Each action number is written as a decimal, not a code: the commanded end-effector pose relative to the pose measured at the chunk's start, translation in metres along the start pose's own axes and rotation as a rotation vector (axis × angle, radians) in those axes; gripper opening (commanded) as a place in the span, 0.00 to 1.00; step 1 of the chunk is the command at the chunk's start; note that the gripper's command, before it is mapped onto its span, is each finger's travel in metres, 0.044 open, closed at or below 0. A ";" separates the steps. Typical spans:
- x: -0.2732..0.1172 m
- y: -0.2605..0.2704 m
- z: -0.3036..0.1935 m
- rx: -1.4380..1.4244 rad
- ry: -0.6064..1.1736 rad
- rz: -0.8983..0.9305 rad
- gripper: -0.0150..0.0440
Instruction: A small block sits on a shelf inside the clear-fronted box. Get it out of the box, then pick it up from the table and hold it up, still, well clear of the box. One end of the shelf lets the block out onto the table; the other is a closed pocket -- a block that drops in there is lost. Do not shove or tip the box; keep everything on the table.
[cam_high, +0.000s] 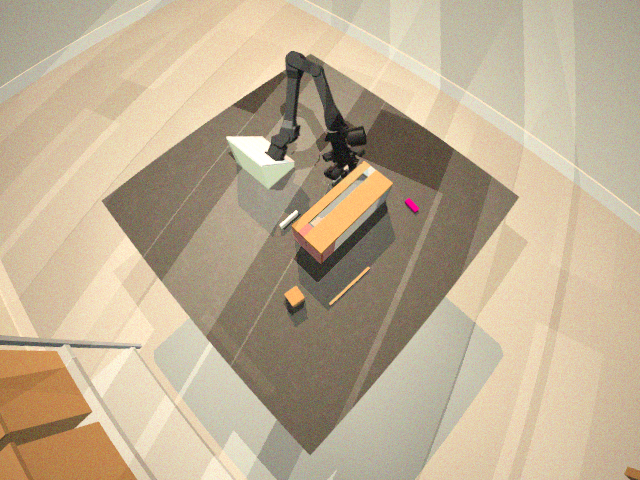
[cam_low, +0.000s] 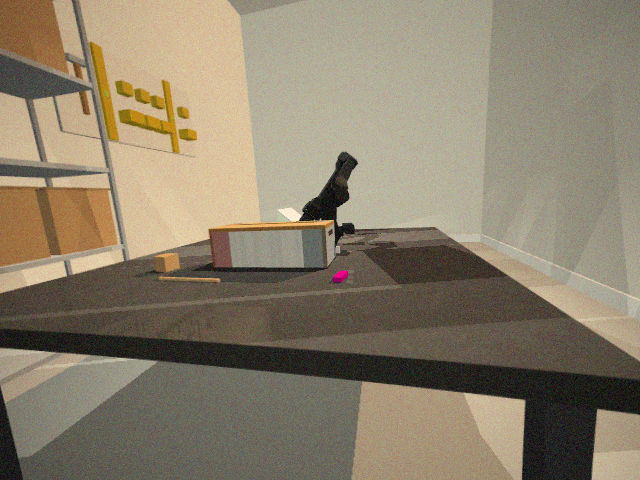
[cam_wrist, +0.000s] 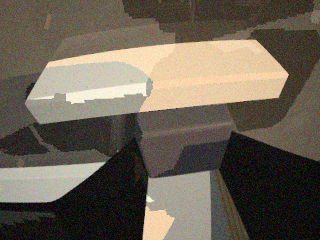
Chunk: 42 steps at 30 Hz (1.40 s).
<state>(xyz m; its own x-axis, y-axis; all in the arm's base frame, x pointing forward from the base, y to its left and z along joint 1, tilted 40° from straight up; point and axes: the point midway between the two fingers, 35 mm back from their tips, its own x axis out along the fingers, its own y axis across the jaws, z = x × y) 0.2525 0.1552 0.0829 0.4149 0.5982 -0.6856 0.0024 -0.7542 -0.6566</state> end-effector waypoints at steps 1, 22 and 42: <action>0.002 0.003 0.002 0.008 -0.007 0.008 0.37; -0.056 0.000 -0.026 0.005 -0.001 0.004 0.25; -0.067 0.012 -0.027 0.792 -0.031 0.016 0.25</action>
<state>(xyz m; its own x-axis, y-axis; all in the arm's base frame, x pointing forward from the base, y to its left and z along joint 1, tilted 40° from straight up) 0.2489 0.1009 0.1279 0.3883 0.6001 -0.6994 -0.5623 -0.4470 -0.6957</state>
